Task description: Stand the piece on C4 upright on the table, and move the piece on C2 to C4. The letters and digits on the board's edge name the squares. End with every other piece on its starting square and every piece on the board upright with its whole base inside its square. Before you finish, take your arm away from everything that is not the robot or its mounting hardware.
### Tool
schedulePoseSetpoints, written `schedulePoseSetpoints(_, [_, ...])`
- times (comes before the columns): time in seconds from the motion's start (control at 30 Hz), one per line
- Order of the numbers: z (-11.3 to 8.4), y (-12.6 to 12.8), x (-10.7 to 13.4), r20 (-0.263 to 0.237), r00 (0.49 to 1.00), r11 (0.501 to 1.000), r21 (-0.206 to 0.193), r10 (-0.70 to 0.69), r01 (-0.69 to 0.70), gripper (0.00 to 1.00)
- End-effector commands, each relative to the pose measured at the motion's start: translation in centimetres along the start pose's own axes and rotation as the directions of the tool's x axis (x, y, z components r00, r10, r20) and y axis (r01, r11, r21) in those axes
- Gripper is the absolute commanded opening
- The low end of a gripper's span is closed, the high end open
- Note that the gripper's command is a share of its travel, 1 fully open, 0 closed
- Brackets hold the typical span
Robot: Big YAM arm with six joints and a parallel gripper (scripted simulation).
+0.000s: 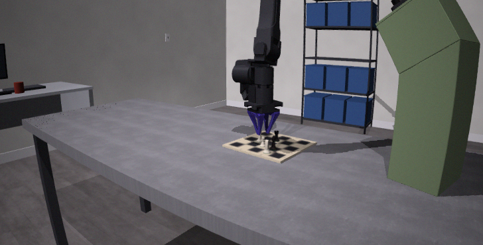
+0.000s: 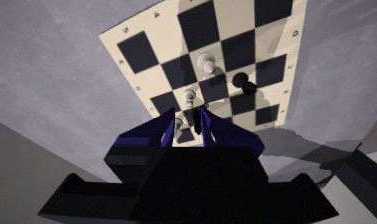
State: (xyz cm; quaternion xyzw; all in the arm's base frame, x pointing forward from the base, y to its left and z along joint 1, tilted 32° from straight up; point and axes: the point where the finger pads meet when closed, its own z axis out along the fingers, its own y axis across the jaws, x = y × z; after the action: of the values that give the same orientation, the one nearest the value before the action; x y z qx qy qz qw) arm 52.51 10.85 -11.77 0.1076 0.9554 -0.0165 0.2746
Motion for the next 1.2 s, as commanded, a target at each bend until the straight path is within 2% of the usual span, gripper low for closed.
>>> schedulePoseSetpoints(0.0, [-0.21,-0.73,-0.39,0.013,1.0,1.0,-0.002,0.005,-0.005,0.33])
schedulePoseSetpoints(1.17, [-0.14,-0.74,-0.34,0.014,1.0,1.0,-0.002,0.006,-0.006,0.33])
